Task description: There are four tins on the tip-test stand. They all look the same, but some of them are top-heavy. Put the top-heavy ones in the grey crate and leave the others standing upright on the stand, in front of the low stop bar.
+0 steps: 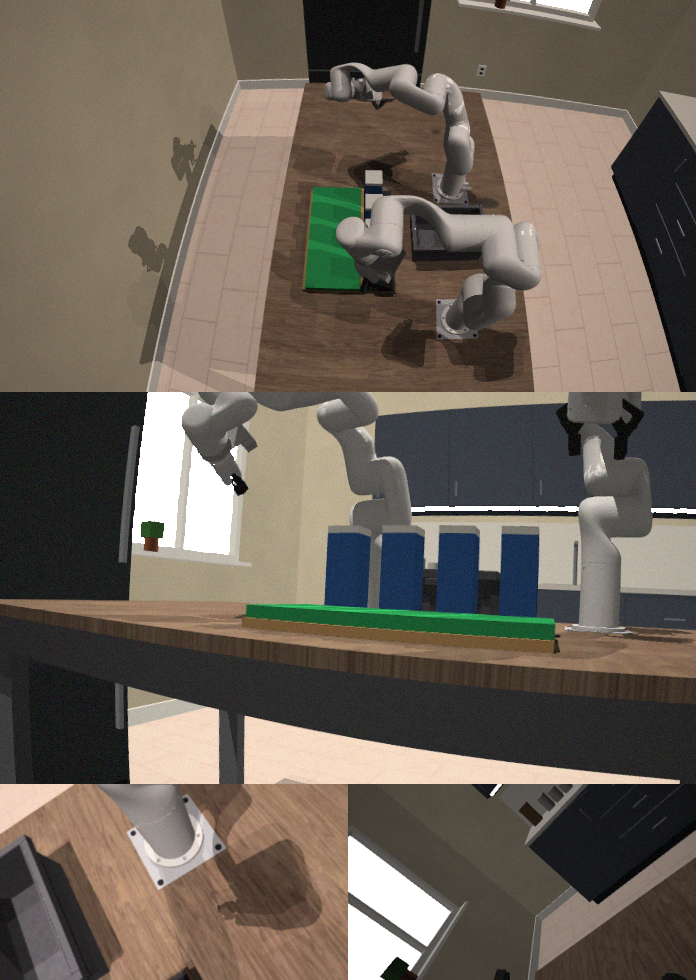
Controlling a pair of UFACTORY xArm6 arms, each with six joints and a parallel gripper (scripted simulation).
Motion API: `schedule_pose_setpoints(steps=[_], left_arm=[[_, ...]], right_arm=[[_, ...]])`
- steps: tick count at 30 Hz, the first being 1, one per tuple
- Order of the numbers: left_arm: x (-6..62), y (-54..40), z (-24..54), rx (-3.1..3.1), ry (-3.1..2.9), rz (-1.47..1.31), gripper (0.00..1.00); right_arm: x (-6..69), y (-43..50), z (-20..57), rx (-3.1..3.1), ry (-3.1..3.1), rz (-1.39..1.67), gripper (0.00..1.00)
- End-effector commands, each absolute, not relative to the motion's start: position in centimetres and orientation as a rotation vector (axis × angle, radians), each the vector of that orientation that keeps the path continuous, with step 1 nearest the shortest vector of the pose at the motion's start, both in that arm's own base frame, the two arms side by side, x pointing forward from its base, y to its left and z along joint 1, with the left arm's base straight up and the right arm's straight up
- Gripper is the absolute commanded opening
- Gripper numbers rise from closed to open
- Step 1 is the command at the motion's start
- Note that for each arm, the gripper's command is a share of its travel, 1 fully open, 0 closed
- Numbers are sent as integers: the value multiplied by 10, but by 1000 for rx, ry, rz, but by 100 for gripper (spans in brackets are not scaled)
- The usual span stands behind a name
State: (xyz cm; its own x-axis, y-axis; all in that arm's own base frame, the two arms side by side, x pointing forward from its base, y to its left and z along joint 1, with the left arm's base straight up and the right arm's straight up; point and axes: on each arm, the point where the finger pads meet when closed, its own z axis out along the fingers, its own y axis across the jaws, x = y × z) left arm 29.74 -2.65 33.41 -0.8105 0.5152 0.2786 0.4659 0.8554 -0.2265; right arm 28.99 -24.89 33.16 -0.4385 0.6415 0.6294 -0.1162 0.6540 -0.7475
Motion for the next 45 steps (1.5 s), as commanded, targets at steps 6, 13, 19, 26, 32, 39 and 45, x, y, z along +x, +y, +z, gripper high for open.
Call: schedule_pose_setpoints(steps=[6,13,19,26,32,39,45], left_arm=[[305,-12,330,-858,-2696,242,100],[310,1,326,-968,-2687,265,100],[314,12,323,-1063,-2676,280,100],[317,23,320,-1142,-2663,290,100],[320,35,316,-1238,-2645,300,100],[323,47,313,-1333,-2624,307,100],[324,57,310,-1412,-2604,310,100]], right_arm=[[290,-249,333,-422,-1839,916,100],[290,-249,333,-422,-1839,916,100],[290,-249,333,-422,-1839,916,100],[290,-249,333,-422,-1839,916,100],[290,-249,333,-422,-1839,916,100],[290,-249,333,-422,-1839,916,100],[290,-249,333,-422,-1839,916,100]])
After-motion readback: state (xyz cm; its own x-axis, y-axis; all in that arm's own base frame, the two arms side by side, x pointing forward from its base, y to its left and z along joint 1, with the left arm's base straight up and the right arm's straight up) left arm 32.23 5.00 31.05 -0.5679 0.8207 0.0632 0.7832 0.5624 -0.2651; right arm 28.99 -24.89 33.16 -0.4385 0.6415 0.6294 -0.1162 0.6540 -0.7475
